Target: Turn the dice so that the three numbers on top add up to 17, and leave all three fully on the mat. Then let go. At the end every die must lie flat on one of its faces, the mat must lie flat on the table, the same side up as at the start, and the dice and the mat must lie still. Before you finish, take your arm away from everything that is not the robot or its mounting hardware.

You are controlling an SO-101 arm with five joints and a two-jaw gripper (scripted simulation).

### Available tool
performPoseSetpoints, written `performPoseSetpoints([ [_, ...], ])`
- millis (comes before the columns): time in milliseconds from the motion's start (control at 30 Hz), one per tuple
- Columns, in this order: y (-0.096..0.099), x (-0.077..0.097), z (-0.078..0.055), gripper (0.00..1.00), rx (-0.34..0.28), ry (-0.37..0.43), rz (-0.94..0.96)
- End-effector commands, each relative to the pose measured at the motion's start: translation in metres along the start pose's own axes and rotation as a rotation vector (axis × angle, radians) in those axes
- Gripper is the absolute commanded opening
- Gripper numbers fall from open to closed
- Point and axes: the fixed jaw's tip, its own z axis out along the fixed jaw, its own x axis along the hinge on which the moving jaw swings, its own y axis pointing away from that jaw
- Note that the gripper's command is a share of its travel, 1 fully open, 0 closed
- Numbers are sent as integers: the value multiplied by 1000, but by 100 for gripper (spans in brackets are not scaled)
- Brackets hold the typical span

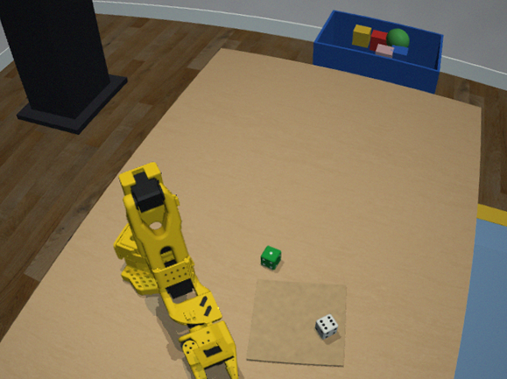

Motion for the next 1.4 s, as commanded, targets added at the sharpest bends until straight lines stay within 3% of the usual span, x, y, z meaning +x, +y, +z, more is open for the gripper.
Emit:
performPoseSetpoints([
  [0,-3,-6,1,0,10,-32,11],
  [1367,-3,9,7,0,10,-32,11],
])
